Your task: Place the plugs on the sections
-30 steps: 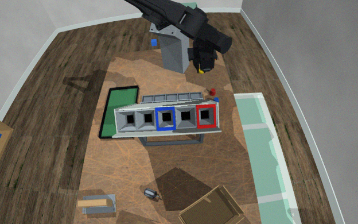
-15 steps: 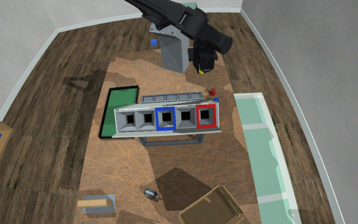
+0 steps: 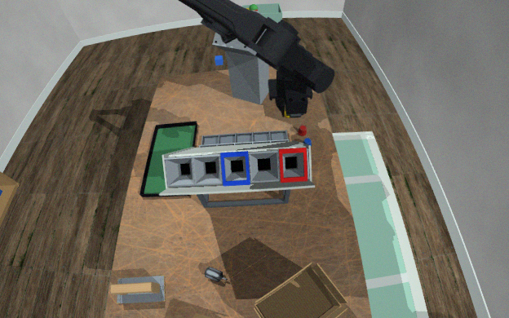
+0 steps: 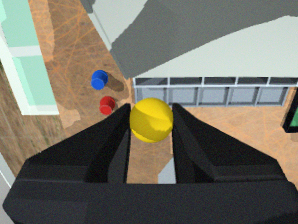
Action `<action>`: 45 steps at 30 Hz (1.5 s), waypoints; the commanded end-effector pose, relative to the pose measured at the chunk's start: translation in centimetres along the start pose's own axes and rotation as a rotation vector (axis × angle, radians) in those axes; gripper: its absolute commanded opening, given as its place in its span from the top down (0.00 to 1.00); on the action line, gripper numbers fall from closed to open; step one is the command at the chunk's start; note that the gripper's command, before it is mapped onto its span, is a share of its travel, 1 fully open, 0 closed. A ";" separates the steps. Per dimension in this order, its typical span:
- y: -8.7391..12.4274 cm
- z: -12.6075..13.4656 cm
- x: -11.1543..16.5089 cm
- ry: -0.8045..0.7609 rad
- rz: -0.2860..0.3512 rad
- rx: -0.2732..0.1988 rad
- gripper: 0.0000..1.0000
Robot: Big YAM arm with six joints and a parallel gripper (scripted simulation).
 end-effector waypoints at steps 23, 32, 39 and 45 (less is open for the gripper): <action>0.3 -0.5 -12.1 0.022 -0.008 -0.004 1.00; 0.2 -0.8 -13.4 0.019 -0.007 -0.001 1.00; -0.2 -0.7 -12.8 0.026 0.000 0.002 1.00; -0.2 -0.7 -12.8 0.025 0.000 0.002 1.00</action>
Point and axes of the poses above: the point where the finger pads meet when closed, its own y axis back along the fingers, its own z axis across the jaws, x = y × z, the point moved 1 cm from there along y, back along the fingers, and after that the axes turned 6 degrees about y, right-handed, at the moved point
